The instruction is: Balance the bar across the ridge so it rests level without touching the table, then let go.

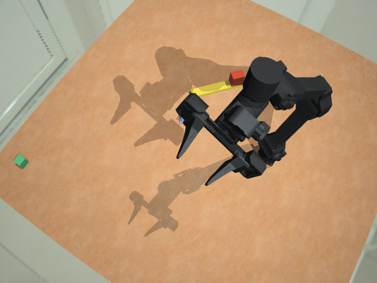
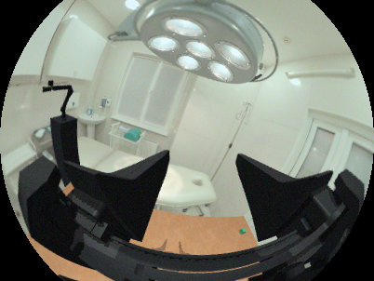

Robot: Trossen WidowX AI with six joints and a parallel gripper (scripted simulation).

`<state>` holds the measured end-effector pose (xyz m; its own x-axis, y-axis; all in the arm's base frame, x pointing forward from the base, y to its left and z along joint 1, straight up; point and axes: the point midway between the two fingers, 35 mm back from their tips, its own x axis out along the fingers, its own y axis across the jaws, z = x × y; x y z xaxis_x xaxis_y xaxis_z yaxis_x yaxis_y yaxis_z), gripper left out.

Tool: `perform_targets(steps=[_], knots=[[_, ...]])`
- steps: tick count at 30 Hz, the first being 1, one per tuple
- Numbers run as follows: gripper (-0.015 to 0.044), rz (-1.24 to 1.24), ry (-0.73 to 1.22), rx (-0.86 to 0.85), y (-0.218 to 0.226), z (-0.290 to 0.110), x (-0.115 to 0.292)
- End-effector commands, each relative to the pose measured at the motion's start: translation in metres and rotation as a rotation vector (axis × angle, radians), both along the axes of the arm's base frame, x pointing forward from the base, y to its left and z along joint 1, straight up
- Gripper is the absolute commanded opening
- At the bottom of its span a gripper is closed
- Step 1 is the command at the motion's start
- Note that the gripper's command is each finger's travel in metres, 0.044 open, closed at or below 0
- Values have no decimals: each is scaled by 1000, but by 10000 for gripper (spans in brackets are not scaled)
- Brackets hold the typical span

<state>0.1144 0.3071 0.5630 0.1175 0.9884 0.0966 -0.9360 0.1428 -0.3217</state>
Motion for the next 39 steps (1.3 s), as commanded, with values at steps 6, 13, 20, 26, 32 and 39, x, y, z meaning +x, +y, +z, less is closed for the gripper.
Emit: perform_targets(steps=[6,13,20,26,32,39], knots=[[315,-162,-6,-131,0,-37,56],[315,-280,-15,-229,-11,-64,99],[315,-397,0,-344,-30,-95,141],[315,-490,21,-447,-52,-123,174],[315,-572,48,-552,-78,-150,202],[315,-651,87,-662,-113,-180,227]])
